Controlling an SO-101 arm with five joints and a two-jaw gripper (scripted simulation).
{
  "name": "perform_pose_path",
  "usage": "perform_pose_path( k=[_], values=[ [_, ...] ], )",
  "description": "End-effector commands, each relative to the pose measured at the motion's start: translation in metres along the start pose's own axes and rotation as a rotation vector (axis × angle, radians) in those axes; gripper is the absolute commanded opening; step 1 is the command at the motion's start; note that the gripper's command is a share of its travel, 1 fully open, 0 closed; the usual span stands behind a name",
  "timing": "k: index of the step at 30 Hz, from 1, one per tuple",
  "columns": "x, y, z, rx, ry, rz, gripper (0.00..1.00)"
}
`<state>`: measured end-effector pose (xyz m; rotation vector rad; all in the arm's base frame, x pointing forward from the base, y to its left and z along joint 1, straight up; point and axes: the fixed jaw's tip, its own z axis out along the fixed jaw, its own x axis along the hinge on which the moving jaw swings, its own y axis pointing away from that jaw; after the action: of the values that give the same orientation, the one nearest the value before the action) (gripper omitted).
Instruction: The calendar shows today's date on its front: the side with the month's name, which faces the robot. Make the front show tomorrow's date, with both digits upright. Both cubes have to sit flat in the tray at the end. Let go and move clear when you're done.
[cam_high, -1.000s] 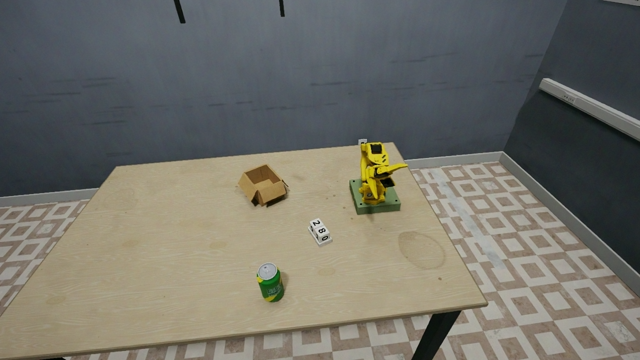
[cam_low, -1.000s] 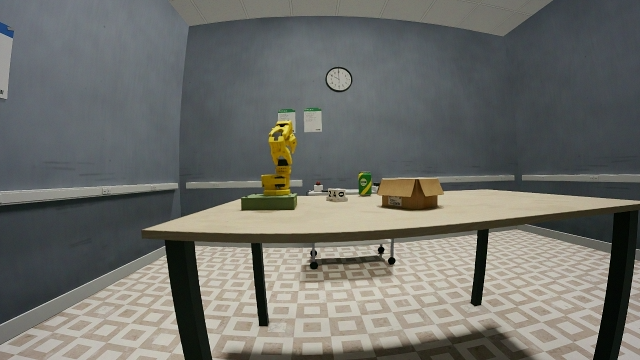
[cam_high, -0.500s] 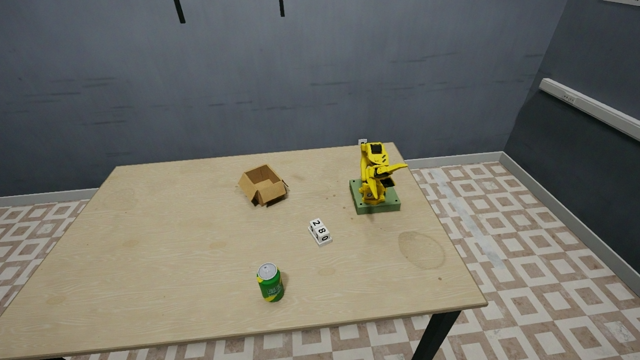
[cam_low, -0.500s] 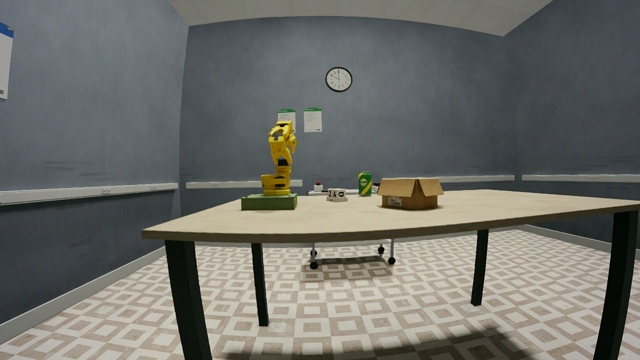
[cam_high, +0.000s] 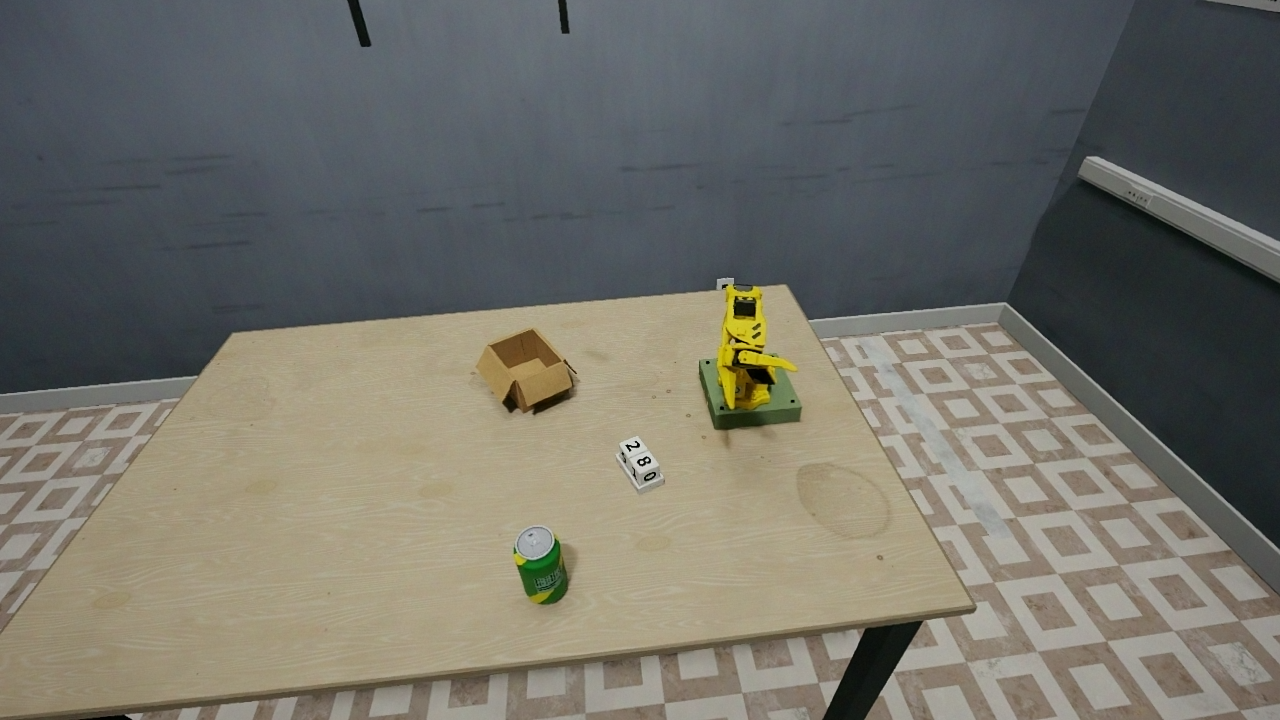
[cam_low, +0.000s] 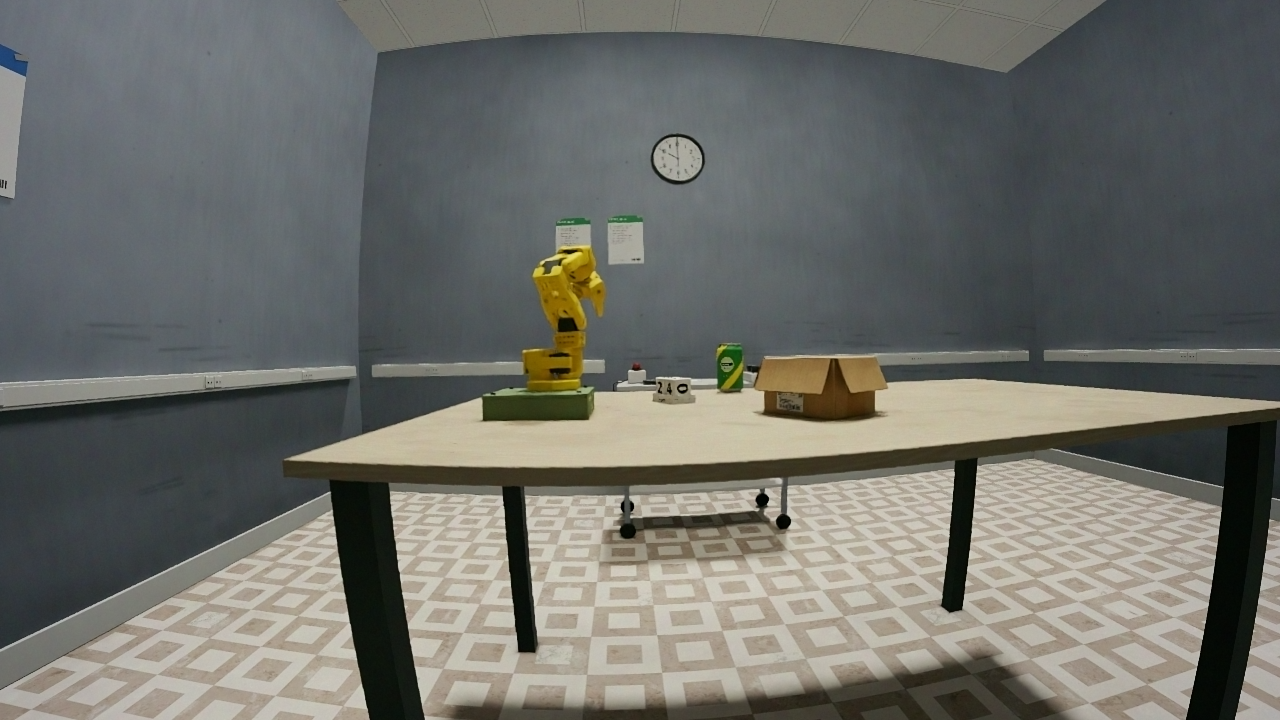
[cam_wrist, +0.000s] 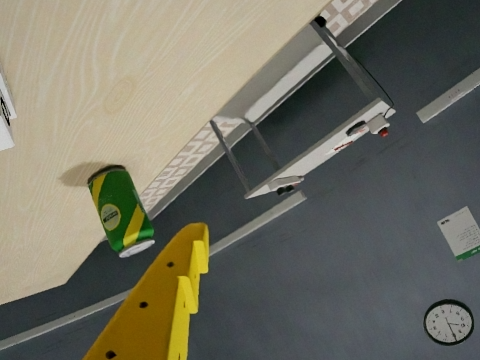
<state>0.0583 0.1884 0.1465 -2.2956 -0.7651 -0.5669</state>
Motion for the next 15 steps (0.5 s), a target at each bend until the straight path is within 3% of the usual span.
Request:
perform_pose_path(
  k=[1, 10, 13, 15],
  values=[
    [0.004, 0.022, 0.015, -0.102, -0.028, 0.028, 0.78],
    [0.003, 0.096, 0.037, -0.370, -0.146, 0.157, 0.52],
    [-0.002, 0.118, 0.040, -0.435, -0.190, 0.204, 0.45],
    [-0.002, 0.118, 0.040, -0.435, -0.190, 0.204, 0.45]
  ],
)
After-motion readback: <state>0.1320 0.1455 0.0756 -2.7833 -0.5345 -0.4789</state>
